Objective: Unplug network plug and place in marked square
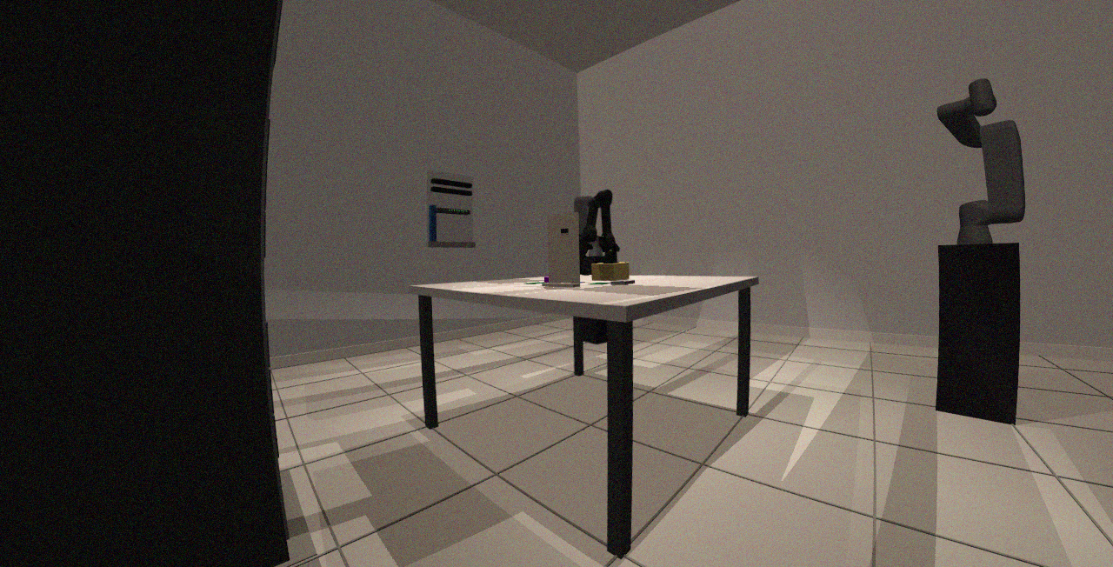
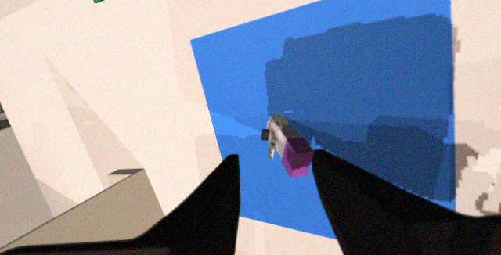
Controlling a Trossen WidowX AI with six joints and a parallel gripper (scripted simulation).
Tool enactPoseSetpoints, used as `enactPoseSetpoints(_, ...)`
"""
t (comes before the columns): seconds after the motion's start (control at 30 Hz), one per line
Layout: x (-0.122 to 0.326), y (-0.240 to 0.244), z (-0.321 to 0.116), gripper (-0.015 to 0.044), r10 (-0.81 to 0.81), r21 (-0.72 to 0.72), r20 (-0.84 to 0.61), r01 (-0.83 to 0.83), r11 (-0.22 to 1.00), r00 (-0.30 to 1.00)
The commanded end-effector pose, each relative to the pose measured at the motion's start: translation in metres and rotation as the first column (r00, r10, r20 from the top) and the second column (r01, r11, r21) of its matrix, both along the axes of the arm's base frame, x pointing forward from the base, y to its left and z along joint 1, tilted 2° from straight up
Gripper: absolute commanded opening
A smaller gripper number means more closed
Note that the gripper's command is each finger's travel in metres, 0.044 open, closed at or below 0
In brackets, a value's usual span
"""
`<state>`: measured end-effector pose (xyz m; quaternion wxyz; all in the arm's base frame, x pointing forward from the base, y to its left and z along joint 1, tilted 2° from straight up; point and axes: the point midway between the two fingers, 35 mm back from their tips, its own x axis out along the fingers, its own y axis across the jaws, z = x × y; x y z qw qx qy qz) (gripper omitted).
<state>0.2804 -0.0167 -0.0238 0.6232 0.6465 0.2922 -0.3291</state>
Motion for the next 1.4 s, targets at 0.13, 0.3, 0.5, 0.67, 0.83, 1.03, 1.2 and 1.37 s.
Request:
enactPoseSetpoints(0.13, -0.003, 0.0, 0.005, 0.0156, 0.0, 0.0, 0.001, 0.0, 1.0, 1.0)
enactPoseSetpoints(0.3, -0.005, 0.0, 0.008, 0.0156, -0.001, 0.0, 0.001, 0.001, 1.0, 1.0)
enactPoseSetpoints(0.5, -0.007, 0.0, 0.01, 0.0156, -0.001, -0.001, 0.0, 0.001, 1.0, 1.0)
enactPoseSetpoints(0.67, -0.01, 0.0, 0.013, 0.0156, -0.002, -0.001, 0.0, 0.002, 1.0, 1.0)
enactPoseSetpoints(0.83, -0.01, 0.0, 0.015, 0.0156, -0.002, -0.001, 0.0, 0.002, 1.0, 1.0)
enactPoseSetpoints(1.03, -0.009, 0.0, 0.021, 0.0156, -0.002, -0.001, 0.0, 0.002, 1.0, 1.0)
enactPoseSetpoints(1.2, -0.008, -0.001, 0.026, 0.0156, -0.002, -0.001, 0.0, 0.002, 1.0, 1.0)
enactPoseSetpoints(1.37, -0.007, -0.001, 0.031, 0.0156, -0.002, -0.001, 0.0, 0.002, 1.0, 1.0)
